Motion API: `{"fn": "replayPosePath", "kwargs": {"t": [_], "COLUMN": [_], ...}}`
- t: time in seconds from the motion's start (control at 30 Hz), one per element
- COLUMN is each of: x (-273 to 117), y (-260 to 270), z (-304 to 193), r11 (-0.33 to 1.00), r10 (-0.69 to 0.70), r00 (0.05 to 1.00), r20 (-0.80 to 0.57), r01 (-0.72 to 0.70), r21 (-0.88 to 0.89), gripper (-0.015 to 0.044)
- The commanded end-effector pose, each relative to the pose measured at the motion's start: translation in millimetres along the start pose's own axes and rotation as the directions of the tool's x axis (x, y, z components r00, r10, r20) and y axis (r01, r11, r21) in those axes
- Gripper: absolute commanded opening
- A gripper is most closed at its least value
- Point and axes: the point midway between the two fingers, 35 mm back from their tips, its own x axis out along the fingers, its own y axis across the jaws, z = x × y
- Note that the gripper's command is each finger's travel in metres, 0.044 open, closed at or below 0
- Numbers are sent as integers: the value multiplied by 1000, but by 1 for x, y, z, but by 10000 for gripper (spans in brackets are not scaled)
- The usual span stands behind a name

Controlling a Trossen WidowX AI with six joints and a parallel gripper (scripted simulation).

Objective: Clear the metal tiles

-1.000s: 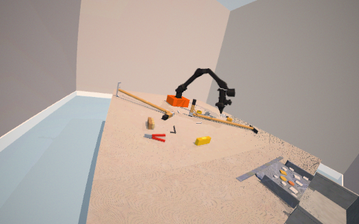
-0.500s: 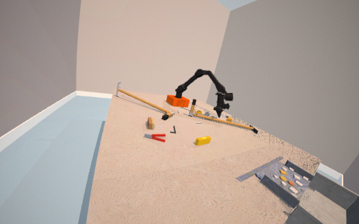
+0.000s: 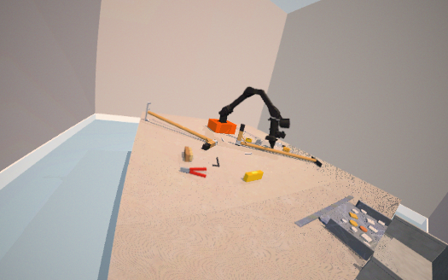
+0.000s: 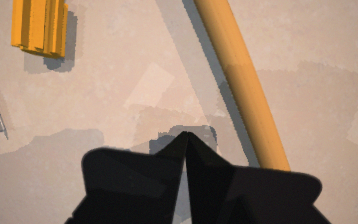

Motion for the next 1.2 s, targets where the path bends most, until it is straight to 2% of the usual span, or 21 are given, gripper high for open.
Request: {"fn": "replayPosePath", "kwargs": {"t": [0.0, 1.17], "x": [6, 9], "y": [-2, -29], "z": [-1, 22], "r11": [1000, 1000], "r10": [0, -2], "r00": [1000, 1000], "r20": [-13, -12], "r01": [0, 2], "r21": [-3, -4], "gripper": [0, 0]}}
